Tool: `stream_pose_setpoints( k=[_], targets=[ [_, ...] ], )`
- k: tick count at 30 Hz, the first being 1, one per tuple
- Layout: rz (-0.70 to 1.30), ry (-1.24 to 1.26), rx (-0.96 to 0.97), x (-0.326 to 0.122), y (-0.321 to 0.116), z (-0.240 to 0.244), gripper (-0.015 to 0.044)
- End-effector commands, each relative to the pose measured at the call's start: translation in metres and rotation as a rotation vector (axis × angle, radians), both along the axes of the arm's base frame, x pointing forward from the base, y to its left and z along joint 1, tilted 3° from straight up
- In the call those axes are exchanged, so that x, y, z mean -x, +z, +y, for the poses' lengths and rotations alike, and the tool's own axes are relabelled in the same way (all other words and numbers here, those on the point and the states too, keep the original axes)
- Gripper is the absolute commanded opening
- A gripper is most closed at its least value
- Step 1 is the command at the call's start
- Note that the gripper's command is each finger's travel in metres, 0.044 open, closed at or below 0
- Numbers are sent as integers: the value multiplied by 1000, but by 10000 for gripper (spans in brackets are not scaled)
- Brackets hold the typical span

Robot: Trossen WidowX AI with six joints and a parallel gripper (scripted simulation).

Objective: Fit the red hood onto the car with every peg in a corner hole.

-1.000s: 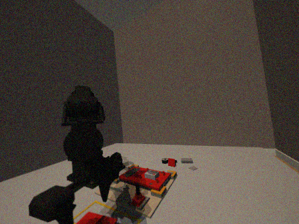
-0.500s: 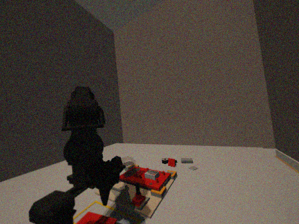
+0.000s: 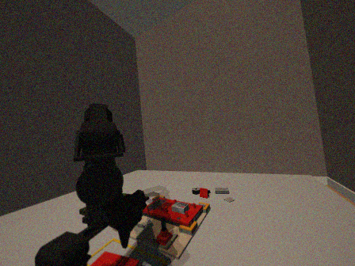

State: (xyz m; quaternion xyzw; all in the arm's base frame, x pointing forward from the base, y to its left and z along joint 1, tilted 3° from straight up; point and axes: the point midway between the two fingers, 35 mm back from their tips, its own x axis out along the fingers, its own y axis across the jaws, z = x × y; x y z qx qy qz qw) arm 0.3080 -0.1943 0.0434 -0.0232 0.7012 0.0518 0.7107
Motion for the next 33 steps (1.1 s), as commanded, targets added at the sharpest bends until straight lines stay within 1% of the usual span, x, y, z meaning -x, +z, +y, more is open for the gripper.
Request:
stream_pose_setpoints(
  k=[1, 33],
  targets=[
    [3, 2, 2, 1, -3, 0, 440],
    [3, 2, 2, 1, -18, 1, 440]
  ],
)
